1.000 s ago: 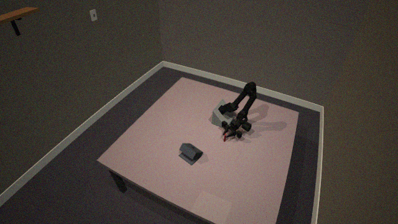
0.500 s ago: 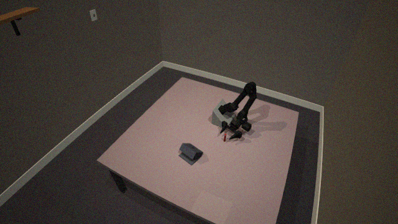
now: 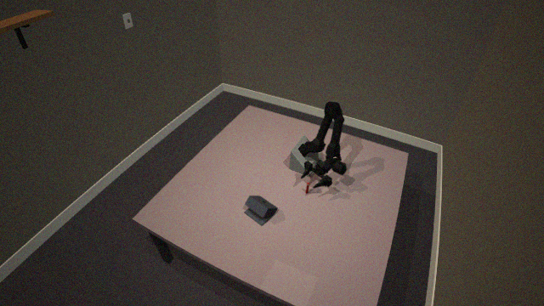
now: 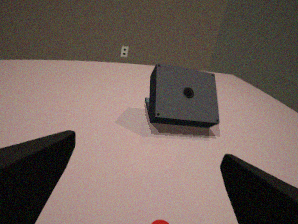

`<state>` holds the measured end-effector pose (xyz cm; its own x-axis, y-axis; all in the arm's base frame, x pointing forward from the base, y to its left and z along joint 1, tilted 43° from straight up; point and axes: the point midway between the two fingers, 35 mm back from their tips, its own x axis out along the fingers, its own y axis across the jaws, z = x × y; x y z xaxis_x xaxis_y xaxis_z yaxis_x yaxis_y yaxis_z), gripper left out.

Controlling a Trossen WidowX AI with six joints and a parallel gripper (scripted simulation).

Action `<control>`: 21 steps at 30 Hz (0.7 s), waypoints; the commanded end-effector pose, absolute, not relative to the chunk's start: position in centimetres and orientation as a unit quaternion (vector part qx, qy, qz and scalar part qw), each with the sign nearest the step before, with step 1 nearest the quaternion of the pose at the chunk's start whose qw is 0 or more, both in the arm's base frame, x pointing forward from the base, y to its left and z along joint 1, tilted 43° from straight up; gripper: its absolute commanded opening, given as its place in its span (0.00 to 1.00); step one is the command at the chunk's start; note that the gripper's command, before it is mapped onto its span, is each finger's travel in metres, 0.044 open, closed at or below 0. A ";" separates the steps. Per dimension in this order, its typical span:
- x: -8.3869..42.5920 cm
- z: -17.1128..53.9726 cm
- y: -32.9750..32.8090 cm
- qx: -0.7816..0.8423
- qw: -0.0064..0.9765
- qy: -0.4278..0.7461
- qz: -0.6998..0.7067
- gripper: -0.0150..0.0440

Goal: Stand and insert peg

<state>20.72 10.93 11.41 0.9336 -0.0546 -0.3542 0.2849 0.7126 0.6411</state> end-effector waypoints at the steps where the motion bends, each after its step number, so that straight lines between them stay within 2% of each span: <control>1: 21.1 14.0 8.8 0.369 0.911 0.160 -0.091 1.00; 11: 19.0 19.1 2.9 0.360 0.921 0.129 -0.071 1.00; 21: 19.2 18.5 3.2 0.327 0.927 0.167 -0.068 1.00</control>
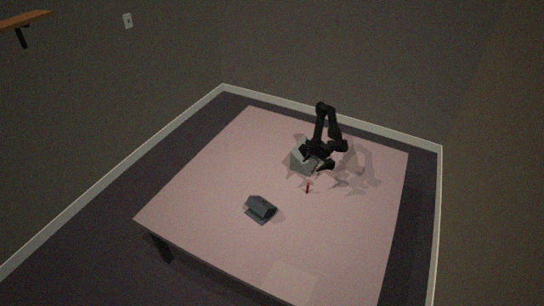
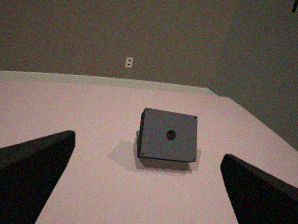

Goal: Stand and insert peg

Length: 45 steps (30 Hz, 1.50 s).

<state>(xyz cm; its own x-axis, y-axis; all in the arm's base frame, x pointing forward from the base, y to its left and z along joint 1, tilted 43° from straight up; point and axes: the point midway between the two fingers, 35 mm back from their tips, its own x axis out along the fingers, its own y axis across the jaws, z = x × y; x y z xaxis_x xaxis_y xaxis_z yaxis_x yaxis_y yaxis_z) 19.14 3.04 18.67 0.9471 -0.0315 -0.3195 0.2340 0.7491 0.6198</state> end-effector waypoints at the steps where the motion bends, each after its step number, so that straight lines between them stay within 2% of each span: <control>1: 19.3 18.3 3.4 0.317 0.929 0.180 -0.067 1.00; 12: 19.9 15.5 4.8 0.225 0.913 0.337 -0.048 1.00; 25: 19.7 12.8 5.9 0.176 0.837 0.518 0.006 1.00; 36: 19.5 11.9 7.0 0.205 0.740 0.635 0.082 1.00; 45: 20.3 12.3 7.6 0.284 0.652 0.685 0.156 1.00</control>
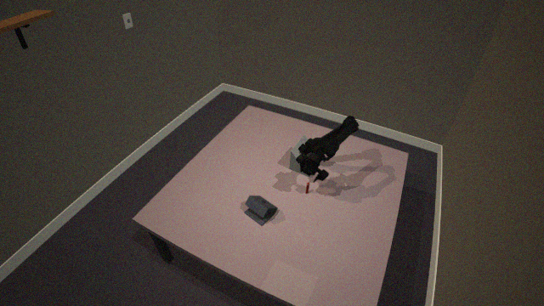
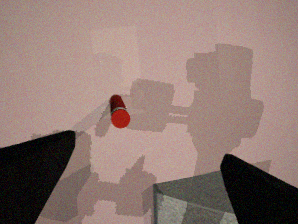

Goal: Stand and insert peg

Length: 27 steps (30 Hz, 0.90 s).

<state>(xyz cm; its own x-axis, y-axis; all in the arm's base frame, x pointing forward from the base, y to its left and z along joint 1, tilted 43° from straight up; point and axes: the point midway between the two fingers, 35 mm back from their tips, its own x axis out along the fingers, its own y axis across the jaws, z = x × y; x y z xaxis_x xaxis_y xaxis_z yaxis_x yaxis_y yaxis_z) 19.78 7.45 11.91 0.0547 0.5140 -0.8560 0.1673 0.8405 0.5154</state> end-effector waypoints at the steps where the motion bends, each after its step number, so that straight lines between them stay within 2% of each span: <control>1: 20.5 12.4 7.7 0.295 0.643 0.688 0.164 1.00; 14: 21.0 12.7 7.7 0.323 0.621 0.689 0.185 1.00; 27: 21.0 12.6 7.8 0.222 0.665 0.652 0.290 1.00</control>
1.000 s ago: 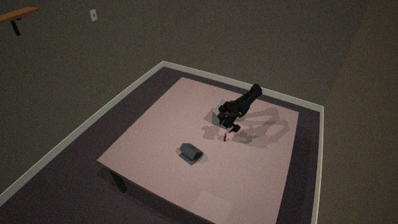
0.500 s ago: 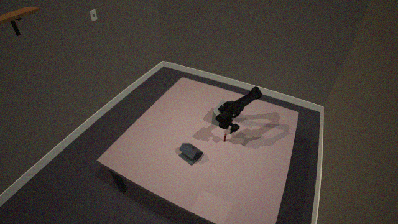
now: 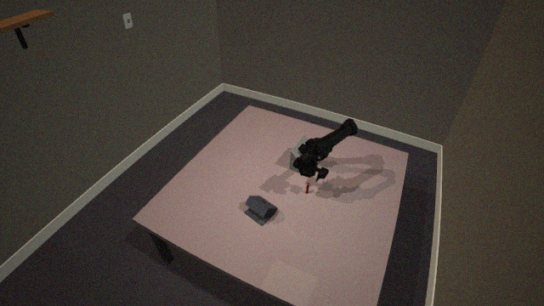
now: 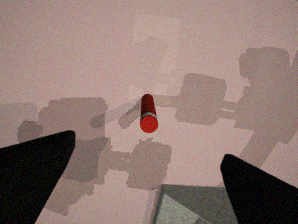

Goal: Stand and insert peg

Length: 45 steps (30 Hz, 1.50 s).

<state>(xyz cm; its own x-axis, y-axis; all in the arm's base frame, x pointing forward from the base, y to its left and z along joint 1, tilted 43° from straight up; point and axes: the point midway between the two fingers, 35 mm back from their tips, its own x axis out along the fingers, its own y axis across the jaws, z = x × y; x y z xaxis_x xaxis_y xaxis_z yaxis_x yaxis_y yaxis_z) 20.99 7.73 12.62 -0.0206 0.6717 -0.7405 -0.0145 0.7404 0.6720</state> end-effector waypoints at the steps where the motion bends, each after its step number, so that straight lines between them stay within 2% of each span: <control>1: 21.0 12.6 7.8 0.213 0.667 0.648 0.299 1.00; 23: 21.0 12.3 8.1 0.020 0.700 0.540 0.466 1.00; 45: 21.0 12.1 8.3 -0.175 0.679 0.390 0.598 1.00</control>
